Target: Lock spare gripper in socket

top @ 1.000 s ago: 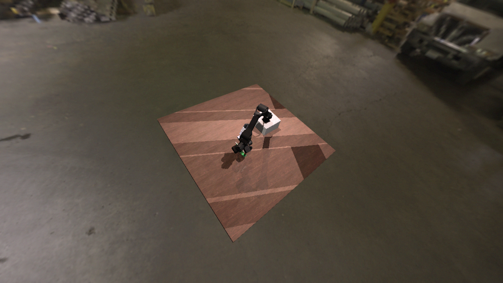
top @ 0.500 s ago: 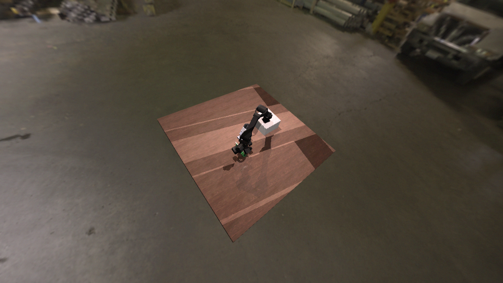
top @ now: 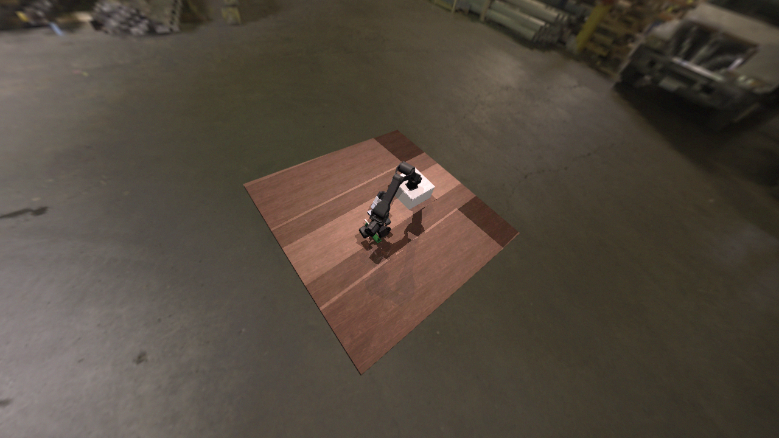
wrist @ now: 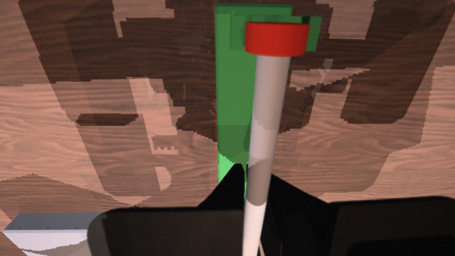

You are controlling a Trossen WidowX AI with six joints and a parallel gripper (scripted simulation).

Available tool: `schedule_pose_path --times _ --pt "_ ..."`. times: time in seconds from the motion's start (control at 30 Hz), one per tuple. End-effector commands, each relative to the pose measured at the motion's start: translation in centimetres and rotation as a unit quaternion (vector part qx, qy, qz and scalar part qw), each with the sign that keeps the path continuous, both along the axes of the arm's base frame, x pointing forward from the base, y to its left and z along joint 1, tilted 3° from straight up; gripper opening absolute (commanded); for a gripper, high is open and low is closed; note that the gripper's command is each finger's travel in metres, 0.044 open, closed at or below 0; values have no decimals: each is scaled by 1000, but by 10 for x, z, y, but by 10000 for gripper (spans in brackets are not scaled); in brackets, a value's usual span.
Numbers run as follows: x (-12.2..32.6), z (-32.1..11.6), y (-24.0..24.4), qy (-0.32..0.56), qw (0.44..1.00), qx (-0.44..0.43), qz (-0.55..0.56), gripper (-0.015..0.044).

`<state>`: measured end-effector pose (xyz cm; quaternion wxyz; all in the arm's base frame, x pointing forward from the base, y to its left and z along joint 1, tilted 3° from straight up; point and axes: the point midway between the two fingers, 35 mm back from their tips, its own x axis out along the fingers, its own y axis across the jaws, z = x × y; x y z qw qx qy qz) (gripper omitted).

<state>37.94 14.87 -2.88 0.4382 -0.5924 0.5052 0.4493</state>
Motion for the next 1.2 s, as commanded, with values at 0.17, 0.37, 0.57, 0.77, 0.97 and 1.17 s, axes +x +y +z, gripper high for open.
schedule_pose_path --times 0.17,0.37,0.57,0.77,0.97,1.17 --pt "1 32 -1 -5 1000 -1 -2 0" --pt "-2 56 -3 -5 1000 -1 -2 0" --pt "-3 60 -2 -3 1000 2 -1 0" --pt "-3 60 -2 -4 1000 2 4 0" --pt "-7 61 -2 -3 1000 2 10 0" --pt "-26 65 1 -3 1000 2 12 0"
